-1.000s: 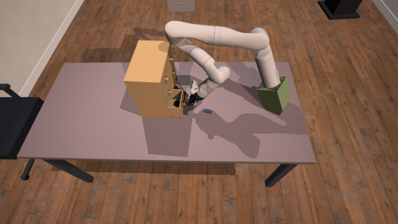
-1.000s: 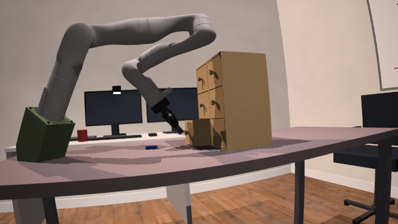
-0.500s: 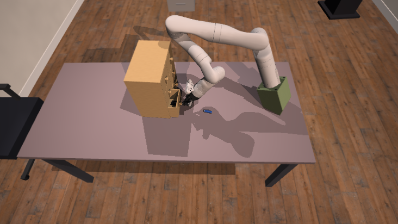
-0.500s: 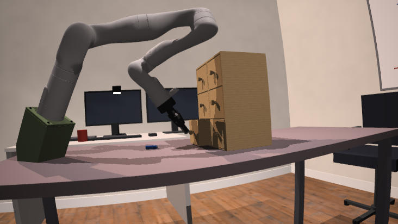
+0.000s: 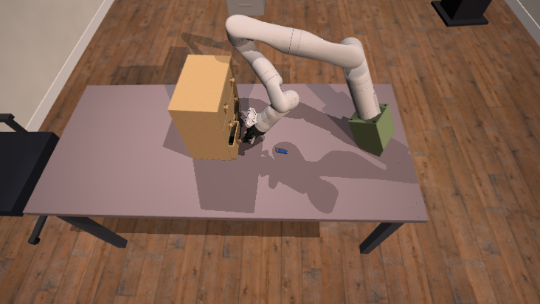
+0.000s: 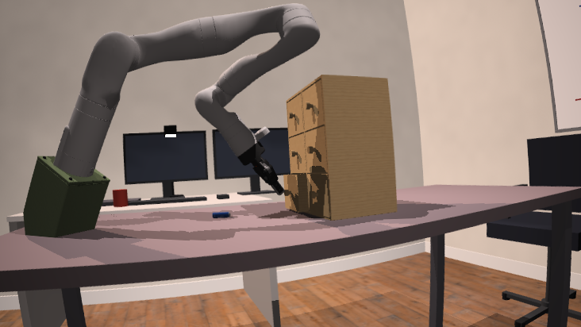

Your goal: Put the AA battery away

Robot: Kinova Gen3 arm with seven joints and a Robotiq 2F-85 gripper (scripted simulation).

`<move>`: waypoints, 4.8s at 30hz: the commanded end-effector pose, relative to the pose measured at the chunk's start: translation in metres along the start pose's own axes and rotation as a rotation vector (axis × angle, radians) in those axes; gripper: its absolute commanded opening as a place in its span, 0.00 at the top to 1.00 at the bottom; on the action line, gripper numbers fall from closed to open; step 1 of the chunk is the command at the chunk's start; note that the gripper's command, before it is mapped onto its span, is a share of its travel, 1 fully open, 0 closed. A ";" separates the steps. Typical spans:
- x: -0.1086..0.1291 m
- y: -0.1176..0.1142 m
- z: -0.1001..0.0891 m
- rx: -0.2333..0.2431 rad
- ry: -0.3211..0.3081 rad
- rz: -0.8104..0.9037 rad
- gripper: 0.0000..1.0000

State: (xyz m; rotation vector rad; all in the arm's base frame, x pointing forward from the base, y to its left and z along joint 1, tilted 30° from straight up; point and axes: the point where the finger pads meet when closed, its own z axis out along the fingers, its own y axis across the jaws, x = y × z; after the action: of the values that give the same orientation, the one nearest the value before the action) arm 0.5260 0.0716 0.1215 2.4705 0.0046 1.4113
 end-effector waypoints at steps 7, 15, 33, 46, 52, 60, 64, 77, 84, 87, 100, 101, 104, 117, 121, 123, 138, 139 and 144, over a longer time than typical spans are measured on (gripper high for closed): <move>0.011 0.003 0.005 -0.007 0.007 0.008 1.00; 0.017 0.003 0.009 -0.007 0.007 0.008 1.00; 0.020 0.003 0.012 -0.007 0.007 0.008 1.00; 0.020 0.003 0.012 -0.007 0.007 0.008 1.00; 0.020 0.003 0.012 -0.007 0.007 0.008 1.00; 0.020 0.003 0.012 -0.007 0.007 0.008 1.00; 0.020 0.003 0.012 -0.007 0.007 0.008 1.00; 0.020 0.003 0.012 -0.007 0.007 0.008 1.00; 0.020 0.003 0.011 -0.007 0.007 0.008 1.00; 0.019 0.003 0.011 -0.007 0.007 0.008 1.00; -0.021 0.003 -0.016 -0.007 0.007 0.008 1.00; -0.021 0.003 -0.017 -0.007 0.007 0.008 1.00; -0.021 0.003 -0.017 -0.007 0.007 0.008 1.00; -0.009 0.003 -0.054 -0.007 0.007 0.008 1.00; -0.006 0.003 -0.064 -0.007 0.007 0.008 1.00; -0.003 0.003 -0.072 -0.007 0.007 0.008 1.00; 0.001 0.003 -0.084 -0.007 0.007 0.008 1.00; 0.001 0.003 -0.084 -0.007 0.006 0.008 1.00; 0.001 0.003 -0.085 -0.008 0.000 0.008 1.00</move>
State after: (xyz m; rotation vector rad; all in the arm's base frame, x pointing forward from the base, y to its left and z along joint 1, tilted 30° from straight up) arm 0.4540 0.0901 0.1615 2.4673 -0.0084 1.4090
